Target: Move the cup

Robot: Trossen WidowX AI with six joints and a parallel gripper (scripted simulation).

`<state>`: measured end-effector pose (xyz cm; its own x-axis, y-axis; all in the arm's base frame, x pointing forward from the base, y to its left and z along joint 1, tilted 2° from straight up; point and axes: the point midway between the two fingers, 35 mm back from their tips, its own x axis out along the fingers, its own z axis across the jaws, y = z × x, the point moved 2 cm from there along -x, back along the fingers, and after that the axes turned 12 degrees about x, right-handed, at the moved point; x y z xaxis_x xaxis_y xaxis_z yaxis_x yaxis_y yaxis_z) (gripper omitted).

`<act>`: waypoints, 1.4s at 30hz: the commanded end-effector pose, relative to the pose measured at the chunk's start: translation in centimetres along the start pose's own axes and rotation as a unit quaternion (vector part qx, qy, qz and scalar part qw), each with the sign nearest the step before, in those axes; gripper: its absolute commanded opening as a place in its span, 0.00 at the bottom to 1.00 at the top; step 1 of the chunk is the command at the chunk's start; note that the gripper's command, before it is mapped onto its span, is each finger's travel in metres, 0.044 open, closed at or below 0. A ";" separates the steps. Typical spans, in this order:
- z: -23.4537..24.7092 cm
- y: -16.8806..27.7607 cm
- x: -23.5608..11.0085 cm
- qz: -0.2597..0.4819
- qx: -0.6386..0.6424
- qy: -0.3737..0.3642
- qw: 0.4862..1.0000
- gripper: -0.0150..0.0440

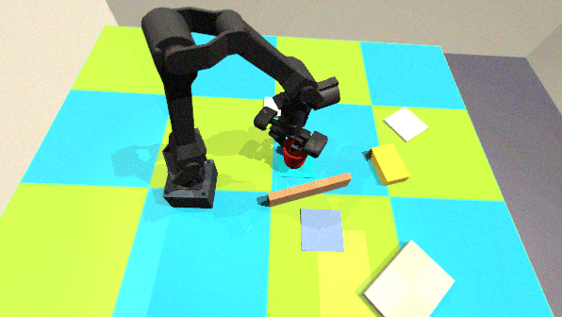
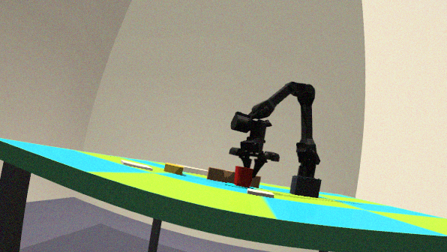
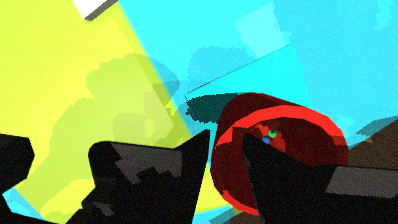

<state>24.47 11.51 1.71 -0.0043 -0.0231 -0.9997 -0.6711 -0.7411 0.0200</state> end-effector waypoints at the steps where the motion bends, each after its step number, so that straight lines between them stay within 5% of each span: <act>1: 0.0 0.0 -0.4 -0.001 0.000 0.000 1.000 0.47; 31: -0.1 0.2 -5.3 -0.003 0.002 -0.001 1.000 0.47; 42: -0.1 0.2 -5.3 0.000 0.002 0.000 1.000 0.96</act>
<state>24.43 11.39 6.62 -0.0056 -0.0230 -0.9997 -0.6739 -0.7385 0.0207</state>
